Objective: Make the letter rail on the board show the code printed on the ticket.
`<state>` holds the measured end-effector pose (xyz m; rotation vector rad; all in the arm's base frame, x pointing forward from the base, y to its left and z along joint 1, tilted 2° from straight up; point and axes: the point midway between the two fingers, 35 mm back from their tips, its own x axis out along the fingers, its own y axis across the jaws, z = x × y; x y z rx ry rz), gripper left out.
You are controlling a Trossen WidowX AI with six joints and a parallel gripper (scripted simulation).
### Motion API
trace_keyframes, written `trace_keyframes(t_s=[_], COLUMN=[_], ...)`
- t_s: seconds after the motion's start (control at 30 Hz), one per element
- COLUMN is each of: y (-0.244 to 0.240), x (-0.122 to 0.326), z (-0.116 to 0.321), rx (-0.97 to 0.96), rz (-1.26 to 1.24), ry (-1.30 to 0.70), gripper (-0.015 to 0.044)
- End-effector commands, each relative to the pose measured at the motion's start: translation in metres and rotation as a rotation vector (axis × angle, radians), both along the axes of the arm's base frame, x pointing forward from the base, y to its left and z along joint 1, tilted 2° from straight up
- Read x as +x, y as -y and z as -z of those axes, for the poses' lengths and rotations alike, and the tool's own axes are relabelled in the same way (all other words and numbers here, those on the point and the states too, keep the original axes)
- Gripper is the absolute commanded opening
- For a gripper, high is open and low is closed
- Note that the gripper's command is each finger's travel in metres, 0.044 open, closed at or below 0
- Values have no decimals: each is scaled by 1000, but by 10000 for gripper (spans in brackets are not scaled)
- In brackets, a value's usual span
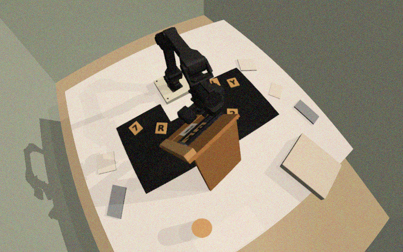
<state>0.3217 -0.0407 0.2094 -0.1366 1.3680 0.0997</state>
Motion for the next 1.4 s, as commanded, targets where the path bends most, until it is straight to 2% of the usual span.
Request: trace_keyframes(t_s=[0.0,1.37], y=[1,0], x=[2,19], z=[2,14], rx=[-5,-5], rz=[8,8], ry=[-1,0], gripper=[0,0])
